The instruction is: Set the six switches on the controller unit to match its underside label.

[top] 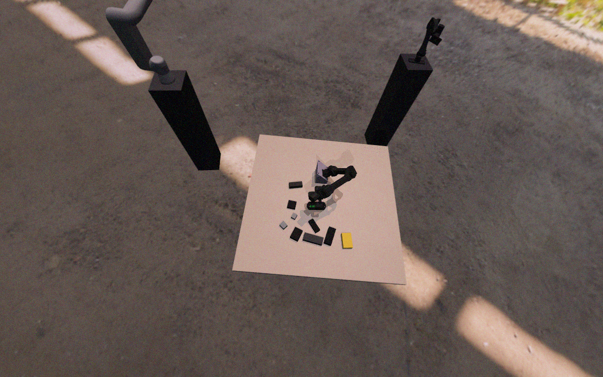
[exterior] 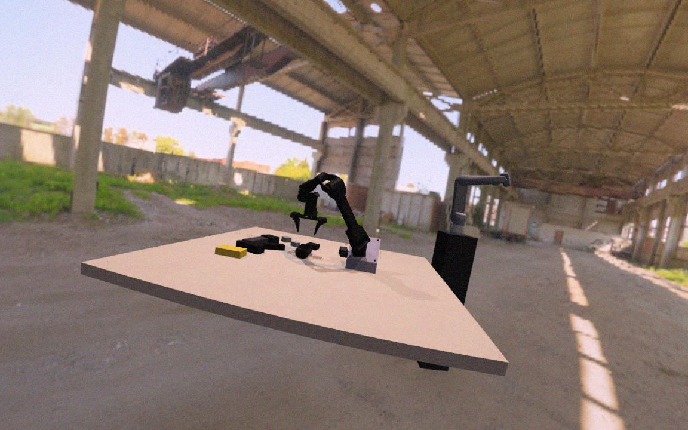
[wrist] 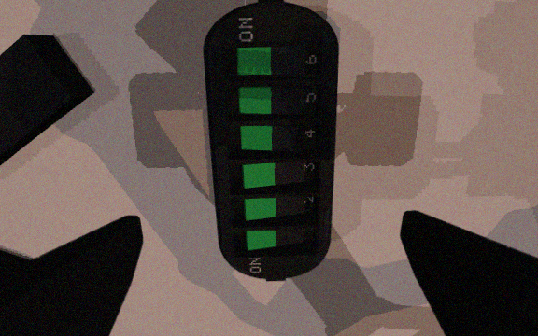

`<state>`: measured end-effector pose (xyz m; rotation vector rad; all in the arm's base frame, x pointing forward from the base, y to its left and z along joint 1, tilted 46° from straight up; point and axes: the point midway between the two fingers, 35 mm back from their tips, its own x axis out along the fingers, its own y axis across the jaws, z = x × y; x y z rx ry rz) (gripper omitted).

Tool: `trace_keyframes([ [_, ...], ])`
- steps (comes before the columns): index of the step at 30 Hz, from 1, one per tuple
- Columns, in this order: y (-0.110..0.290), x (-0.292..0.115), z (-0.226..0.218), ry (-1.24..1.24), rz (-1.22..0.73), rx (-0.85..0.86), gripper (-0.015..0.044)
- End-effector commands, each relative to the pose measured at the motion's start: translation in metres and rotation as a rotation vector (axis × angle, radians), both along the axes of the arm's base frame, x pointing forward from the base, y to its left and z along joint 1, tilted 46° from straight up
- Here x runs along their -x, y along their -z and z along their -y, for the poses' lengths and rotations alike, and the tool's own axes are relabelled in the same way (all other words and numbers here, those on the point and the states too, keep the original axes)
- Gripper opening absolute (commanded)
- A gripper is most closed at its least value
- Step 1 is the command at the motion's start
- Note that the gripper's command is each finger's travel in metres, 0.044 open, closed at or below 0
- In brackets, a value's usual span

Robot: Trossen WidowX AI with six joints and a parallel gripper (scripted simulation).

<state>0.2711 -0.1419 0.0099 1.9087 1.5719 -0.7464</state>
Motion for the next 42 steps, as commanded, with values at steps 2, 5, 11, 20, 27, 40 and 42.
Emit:
trace_keyframes([
  [2, -0.0023, 0.0009, 0.0008, -0.012, -0.003, 0.002, 0.0335],
  [5, -0.0023, 0.0009, 0.0008, -0.012, -0.003, 0.002, 0.0256],
  [11, -0.0023, 0.0009, 0.0008, -0.012, -0.003, 0.002, 0.0099],
  [20, -0.0023, 0.0009, 0.0008, -0.012, -0.003, 0.002, 0.0000],
  [27, -0.0023, 0.0009, 0.0008, -0.012, -0.003, 0.002, 0.0000],
  [40, -0.0025, 0.0002, 0.0006, -0.007, -0.001, -0.001, 0.0315],
  [42, -0.0025, 0.0002, 0.0006, -0.007, -0.001, -0.001, 0.0368],
])
